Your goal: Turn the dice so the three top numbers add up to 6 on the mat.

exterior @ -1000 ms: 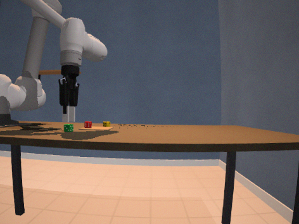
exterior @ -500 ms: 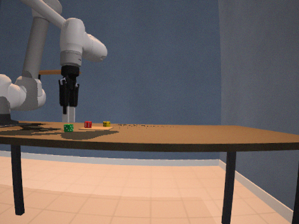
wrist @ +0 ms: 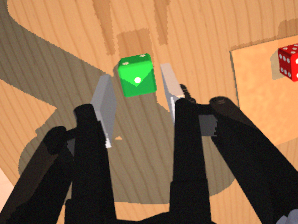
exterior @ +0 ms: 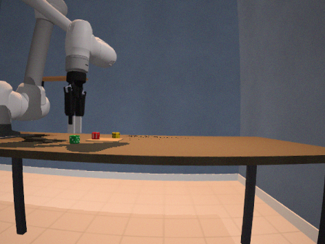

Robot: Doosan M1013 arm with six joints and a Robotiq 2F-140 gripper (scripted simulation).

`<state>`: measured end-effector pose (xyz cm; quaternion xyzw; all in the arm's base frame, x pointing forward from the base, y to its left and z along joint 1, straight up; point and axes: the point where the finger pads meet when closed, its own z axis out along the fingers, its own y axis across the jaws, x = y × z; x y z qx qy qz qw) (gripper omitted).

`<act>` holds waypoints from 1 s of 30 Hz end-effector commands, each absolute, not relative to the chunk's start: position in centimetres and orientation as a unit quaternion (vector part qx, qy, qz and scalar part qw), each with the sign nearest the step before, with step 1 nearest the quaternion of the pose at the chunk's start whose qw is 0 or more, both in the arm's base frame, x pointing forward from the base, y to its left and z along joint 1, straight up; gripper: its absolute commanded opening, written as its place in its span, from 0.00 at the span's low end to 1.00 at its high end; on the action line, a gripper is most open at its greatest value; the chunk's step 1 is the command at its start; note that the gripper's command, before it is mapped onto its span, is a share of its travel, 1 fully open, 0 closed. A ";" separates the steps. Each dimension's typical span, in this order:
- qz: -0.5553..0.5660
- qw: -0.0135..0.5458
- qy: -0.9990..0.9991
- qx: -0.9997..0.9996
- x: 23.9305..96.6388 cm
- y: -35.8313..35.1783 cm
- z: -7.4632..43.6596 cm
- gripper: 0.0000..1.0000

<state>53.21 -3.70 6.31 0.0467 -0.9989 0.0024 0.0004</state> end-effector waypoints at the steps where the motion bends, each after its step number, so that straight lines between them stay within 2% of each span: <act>1: 0.002 0.000 -0.999 0.047 53.2 -3.7 6.3 0.28; 30: 0.002 0.000 -0.999 0.047 53.2 -3.7 4.5 0.28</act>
